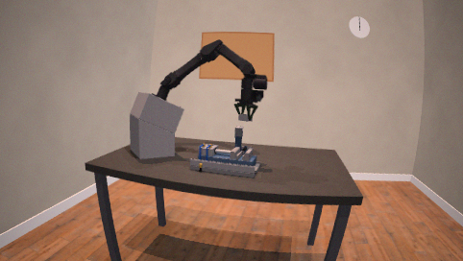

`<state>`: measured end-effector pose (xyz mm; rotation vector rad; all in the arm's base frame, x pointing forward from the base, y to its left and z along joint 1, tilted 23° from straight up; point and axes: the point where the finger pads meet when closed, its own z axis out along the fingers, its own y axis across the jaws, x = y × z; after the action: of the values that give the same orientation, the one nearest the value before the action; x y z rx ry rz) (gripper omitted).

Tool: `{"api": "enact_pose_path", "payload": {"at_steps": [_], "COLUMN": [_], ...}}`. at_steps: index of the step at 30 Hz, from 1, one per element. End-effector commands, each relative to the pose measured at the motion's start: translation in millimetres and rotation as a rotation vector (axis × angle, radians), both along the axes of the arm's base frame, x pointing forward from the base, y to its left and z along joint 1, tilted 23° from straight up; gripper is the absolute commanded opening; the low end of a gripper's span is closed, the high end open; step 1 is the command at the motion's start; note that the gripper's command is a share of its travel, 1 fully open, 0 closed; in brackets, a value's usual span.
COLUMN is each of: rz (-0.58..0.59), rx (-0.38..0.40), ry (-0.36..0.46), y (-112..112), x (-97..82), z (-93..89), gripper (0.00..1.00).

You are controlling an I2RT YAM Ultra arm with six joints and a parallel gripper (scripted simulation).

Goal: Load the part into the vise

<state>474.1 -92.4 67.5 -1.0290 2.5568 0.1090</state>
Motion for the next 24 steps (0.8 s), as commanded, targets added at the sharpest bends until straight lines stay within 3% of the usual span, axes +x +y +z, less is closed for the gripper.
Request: {"api": "enact_pose_path", "payload": {"at_steps": [1, 16, 18, 24], "rz": [-0.094, -0.558, -0.558, -0.706], "rx": [0.048, 0.211, 0.211, 0.265], "ry": [0.021, 0.127, 0.127, 0.160], "y": [-10, -91, -91, -117], "x": [1.6, 0.5, 0.5, -3.8], "z": [9.8, -10.0, -10.0, -17.3], "gripper": [0.00, 0.00, 0.00, 0.00]}}
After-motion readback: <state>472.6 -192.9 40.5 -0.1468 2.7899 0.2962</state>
